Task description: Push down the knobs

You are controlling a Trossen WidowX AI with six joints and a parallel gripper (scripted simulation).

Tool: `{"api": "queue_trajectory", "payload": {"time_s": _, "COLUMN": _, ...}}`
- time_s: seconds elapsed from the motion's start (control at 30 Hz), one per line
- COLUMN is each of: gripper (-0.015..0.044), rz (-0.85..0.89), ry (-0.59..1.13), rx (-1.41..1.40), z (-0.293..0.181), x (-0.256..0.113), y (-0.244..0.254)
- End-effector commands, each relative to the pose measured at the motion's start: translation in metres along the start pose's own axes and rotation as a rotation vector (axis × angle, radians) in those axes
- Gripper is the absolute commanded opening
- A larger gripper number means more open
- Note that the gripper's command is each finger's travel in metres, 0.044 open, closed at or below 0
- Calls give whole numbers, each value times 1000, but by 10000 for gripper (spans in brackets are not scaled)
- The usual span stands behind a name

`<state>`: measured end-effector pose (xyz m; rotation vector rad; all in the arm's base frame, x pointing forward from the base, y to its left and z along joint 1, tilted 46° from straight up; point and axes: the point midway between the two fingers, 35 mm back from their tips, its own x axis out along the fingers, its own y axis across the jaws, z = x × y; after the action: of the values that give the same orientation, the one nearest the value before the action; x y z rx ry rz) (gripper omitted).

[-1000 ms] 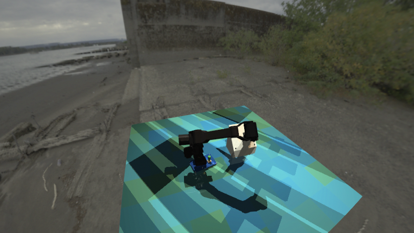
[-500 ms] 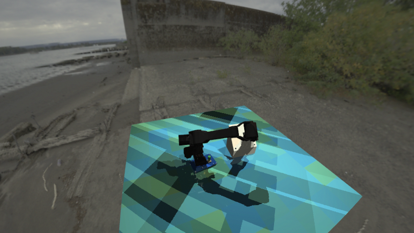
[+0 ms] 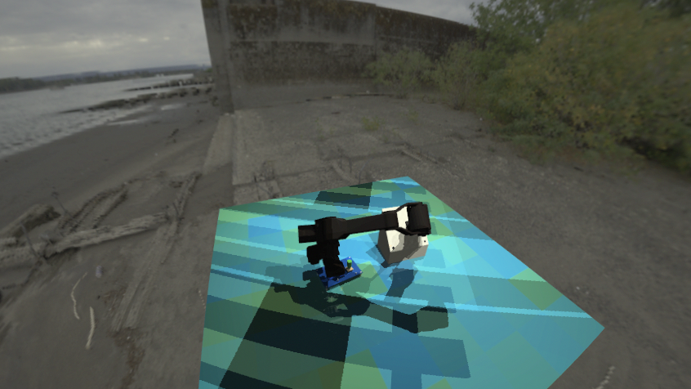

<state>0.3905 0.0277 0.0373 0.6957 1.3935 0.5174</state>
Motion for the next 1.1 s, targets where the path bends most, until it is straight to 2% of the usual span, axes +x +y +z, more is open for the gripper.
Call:
{"api": "queue_trajectory", "payload": {"time_s": 0.0, "gripper": 0, "rz": 4, "ry": 7, "rx": -10, "z": 0, "x": 7, "y": 2}}
{"api": "queue_trajectory", "payload": {"time_s": 0.7, "gripper": 0, "rz": 3, "ry": 7, "rx": -10, "z": 1, "x": -17, "y": 2}}
{"api": "queue_trajectory", "payload": {"time_s": 0.97, "gripper": 210, "rz": 2, "ry": 8, "rx": -5, "z": 0, "x": -12, "y": 1}}
{"api": "queue_trajectory", "payload": {"time_s": 1.07, "gripper": 289, "rz": -3, "ry": 7, "rx": -4, "z": -16, "x": -20, "y": -7}}
